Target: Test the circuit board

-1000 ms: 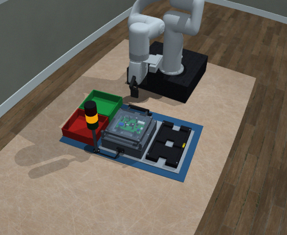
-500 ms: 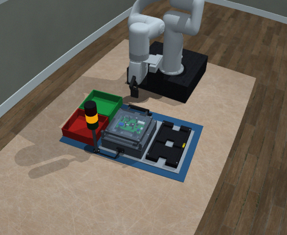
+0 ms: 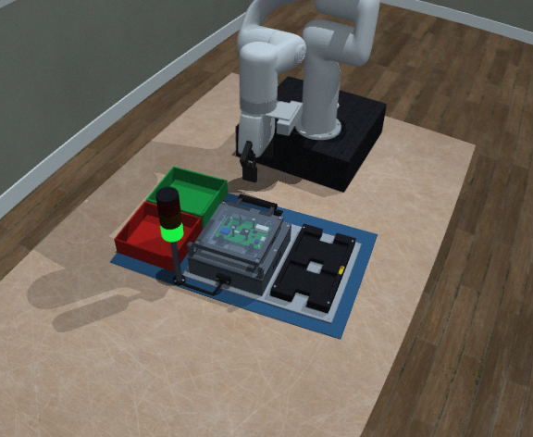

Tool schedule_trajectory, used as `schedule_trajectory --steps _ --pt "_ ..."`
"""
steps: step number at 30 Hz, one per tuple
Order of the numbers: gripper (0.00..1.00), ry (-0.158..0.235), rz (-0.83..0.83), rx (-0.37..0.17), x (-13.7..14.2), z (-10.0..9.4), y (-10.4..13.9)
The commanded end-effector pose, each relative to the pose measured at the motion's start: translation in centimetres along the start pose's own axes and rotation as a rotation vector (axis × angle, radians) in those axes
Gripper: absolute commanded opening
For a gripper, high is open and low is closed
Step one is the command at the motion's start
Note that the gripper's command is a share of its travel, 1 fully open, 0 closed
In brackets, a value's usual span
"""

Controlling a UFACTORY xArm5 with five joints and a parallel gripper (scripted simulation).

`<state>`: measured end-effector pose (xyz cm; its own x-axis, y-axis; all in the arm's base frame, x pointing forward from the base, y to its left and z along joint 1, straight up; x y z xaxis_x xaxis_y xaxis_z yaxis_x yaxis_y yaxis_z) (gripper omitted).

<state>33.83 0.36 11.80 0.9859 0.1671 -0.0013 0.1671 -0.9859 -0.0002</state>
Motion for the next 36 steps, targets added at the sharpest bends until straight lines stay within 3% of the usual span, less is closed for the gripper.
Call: schedule_trajectory --steps 1,3,4,36 --pt "1.0 0.003 0.0 -0.001 0.11 -0.11 0.02" --pt "1.0 0.003 0.0 -0.001 0.11 -0.11 0.02" --pt "0.0 0.003 0.0 -0.001 0.11 -0.11 0.02" --pt "0.0 0.003 0.0 -0.001 0.11 -0.11 0.02"
Point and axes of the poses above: the point where the finger pads meet when closed, its own z axis out along the fingers, its own x axis across the jaws, y = z × x, the point moved 2 cm from there along -z, back along the fingers, and after that the axes turned 2 degrees about -z, right-handed, at the moved point
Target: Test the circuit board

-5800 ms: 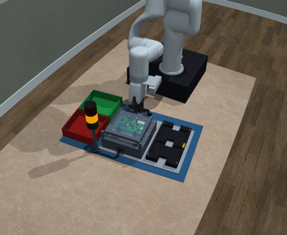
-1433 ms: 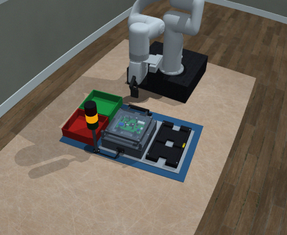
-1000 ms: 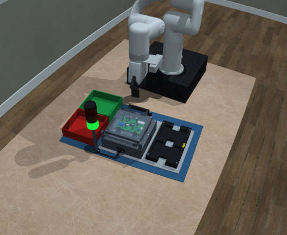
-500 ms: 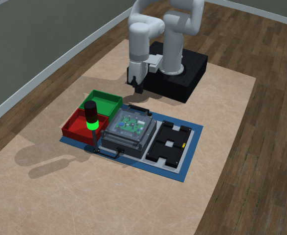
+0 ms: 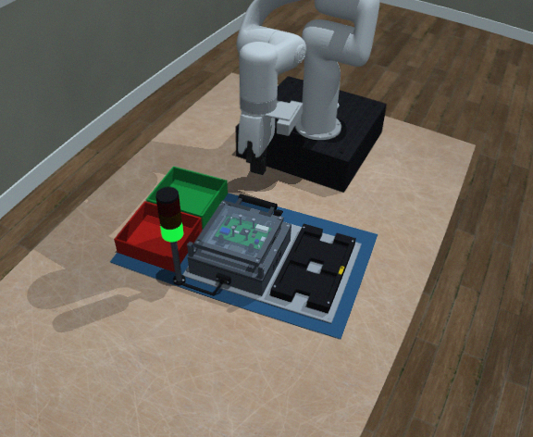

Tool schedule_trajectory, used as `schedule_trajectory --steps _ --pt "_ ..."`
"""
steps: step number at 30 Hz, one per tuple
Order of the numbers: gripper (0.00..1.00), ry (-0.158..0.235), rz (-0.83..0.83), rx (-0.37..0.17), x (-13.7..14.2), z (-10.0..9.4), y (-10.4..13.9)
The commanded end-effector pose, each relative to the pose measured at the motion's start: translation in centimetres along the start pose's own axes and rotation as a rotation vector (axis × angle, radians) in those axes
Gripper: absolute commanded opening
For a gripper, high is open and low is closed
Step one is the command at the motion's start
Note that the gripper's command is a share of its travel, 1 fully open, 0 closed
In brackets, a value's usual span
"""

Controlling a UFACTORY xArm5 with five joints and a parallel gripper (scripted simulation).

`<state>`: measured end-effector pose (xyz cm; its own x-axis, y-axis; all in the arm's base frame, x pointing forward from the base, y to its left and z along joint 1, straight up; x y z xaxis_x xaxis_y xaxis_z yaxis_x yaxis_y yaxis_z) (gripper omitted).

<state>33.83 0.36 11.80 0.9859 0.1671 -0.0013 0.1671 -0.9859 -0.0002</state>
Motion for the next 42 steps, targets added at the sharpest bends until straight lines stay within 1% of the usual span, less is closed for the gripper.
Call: schedule_trajectory --steps 1,14,27,42 --pt "0.0 0.003 0.0 -0.001 0.11 -0.11 0.02" --pt "0.0 0.003 0.0 -0.001 0.11 -0.15 0.02" --pt "0.0 0.003 0.0 -0.001 0.11 -0.78 0.01" --pt "0.0 0.003 0.003 -0.001 0.11 -0.96 0.01"
Point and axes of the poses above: the point where the finger pads meet when closed, its own z axis out along the fingers, its own x axis across the jaws, y = z × x, the point moved 2 cm from there along -z, back along the fingers, and after that the axes turned 2 degrees about -z, right-handed, at the moved point
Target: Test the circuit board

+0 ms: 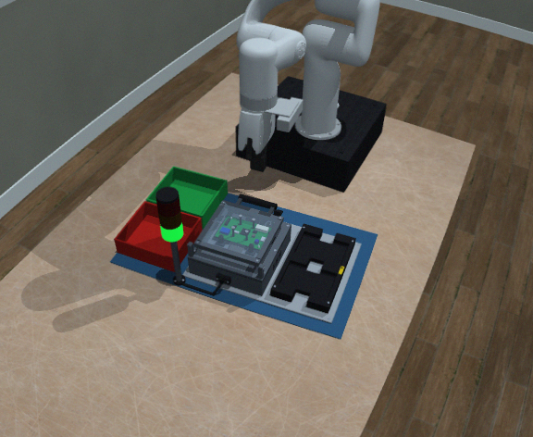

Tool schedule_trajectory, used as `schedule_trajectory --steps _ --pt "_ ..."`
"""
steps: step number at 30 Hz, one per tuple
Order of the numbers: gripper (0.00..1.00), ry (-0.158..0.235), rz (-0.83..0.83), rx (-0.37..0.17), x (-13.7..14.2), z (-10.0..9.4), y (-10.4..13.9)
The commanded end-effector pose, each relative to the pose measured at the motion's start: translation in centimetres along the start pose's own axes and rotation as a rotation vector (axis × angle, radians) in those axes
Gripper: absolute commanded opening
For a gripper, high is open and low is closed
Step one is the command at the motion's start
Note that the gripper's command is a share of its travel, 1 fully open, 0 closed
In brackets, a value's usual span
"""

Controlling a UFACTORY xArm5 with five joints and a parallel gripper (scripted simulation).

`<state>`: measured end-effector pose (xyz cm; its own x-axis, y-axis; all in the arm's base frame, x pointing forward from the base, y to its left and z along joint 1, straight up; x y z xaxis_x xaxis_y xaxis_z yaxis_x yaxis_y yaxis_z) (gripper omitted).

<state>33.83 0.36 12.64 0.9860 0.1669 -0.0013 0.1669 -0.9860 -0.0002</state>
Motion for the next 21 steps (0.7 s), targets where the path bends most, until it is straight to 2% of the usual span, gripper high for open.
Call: schedule_trajectory --steps 1,9,19,21 --pt "0.0 0.003 0.006 -0.001 0.11 -0.13 0.02" --pt "0.0 0.003 0.053 0.0 0.11 -0.13 0.02" --pt "0.0 0.003 0.285 0.0 0.11 -0.13 0.02" --pt "0.0 0.003 0.285 0.0 0.11 -0.13 0.02"
Point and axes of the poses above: the point where the finger pads meet when closed, its own z axis out along the fingers, its own x axis across the jaws, y = z × x, the point moved 2 cm from there along -z, back along the fingers, and after that the axes turned 2 degrees about -z, right-handed, at the moved point
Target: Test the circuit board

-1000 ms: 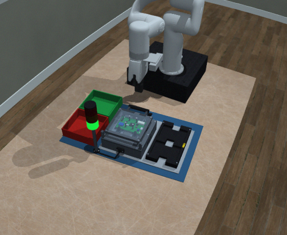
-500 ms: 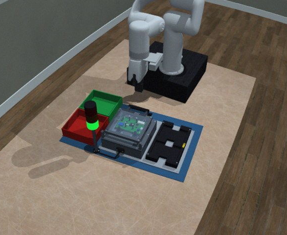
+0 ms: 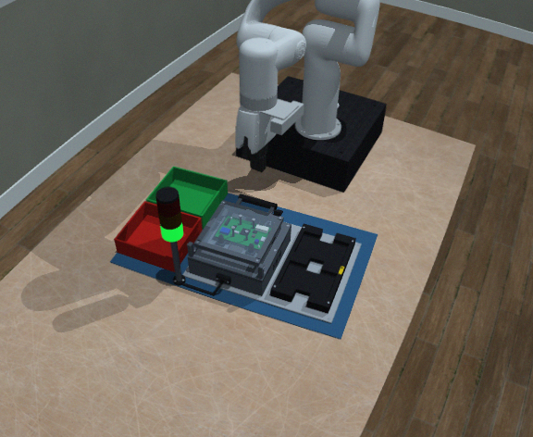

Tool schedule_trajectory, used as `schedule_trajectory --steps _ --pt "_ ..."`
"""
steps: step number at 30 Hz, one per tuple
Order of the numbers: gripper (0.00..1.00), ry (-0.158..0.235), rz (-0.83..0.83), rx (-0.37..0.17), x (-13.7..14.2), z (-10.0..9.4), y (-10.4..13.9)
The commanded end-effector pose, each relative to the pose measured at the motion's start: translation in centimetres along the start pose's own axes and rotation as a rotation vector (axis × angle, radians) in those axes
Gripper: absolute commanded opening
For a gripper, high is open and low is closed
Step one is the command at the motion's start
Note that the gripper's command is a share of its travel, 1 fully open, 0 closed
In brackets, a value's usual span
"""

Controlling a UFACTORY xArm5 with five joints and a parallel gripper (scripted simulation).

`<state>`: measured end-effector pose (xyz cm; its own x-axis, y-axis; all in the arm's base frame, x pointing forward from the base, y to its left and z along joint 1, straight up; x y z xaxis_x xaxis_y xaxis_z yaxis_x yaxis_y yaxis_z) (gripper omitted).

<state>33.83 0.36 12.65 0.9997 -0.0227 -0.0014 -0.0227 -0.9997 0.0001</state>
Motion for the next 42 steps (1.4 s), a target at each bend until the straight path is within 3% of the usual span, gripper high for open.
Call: schedule_trajectory --steps 1,42 --pt "0.0 0.003 0.128 0.0 0.11 -0.11 -0.01" --pt "0.0 0.003 1.134 0.002 0.11 -0.11 -0.01"
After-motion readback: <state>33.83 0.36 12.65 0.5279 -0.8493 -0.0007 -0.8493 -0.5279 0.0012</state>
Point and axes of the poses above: the point where the finger pads meet when closed, its own z axis out along the fingers, its own x axis across the jaws, y = z × x, the point moved 2 cm from there along -z, back along the fingers, and after that the axes turned 2 degrees about -z, right-handed, at the moved point
